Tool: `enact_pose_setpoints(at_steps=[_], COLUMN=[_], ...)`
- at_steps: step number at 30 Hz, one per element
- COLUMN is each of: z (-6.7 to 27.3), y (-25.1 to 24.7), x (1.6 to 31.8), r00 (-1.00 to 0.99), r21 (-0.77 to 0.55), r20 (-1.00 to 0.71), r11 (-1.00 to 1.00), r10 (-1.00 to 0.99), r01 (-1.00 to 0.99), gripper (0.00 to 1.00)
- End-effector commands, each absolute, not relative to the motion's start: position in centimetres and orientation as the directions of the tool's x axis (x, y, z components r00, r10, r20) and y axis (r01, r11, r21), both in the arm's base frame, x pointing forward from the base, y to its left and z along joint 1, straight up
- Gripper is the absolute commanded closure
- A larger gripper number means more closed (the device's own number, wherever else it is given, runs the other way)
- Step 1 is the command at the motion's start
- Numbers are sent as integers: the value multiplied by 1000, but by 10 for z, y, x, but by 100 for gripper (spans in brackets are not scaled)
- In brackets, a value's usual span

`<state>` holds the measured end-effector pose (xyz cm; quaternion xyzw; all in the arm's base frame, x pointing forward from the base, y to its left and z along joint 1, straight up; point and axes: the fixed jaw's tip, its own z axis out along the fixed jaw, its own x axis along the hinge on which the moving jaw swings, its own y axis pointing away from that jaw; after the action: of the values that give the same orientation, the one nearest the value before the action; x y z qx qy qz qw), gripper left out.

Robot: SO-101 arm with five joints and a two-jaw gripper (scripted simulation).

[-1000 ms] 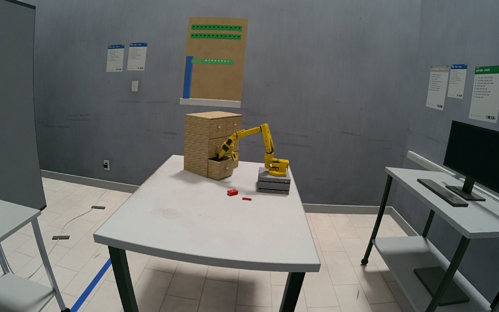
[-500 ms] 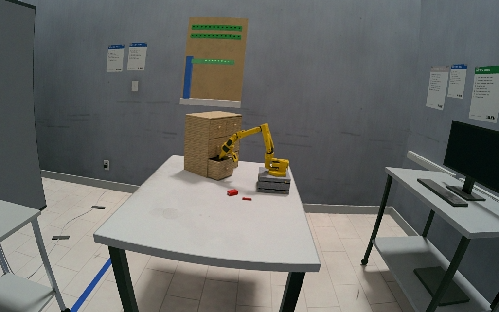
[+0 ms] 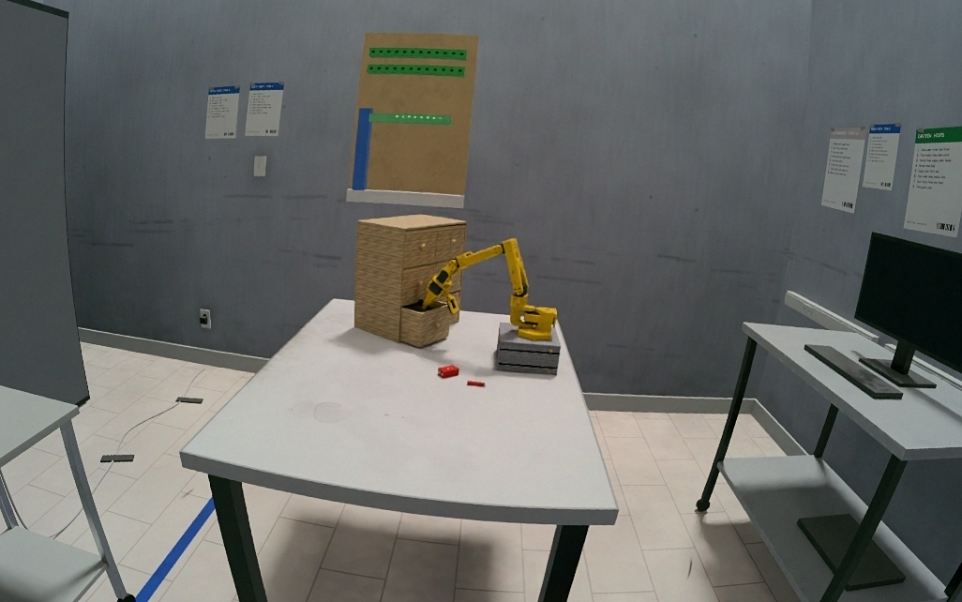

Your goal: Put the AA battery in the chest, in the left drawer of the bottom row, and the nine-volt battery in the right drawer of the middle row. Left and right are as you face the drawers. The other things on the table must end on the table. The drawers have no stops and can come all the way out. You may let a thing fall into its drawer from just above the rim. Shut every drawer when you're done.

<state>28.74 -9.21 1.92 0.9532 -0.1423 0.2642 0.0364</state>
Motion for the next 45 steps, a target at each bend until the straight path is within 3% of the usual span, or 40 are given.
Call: enact_pose_setpoints(at_steps=[1,45], z=[13,13], y=[-92,-92], x=[284,283], r00=[832,832], r21=[-1,-1], r20=[497,497], r11=[-959,-959], r10=[-247,-248], r01=[-284,-285], gripper=[100,98])
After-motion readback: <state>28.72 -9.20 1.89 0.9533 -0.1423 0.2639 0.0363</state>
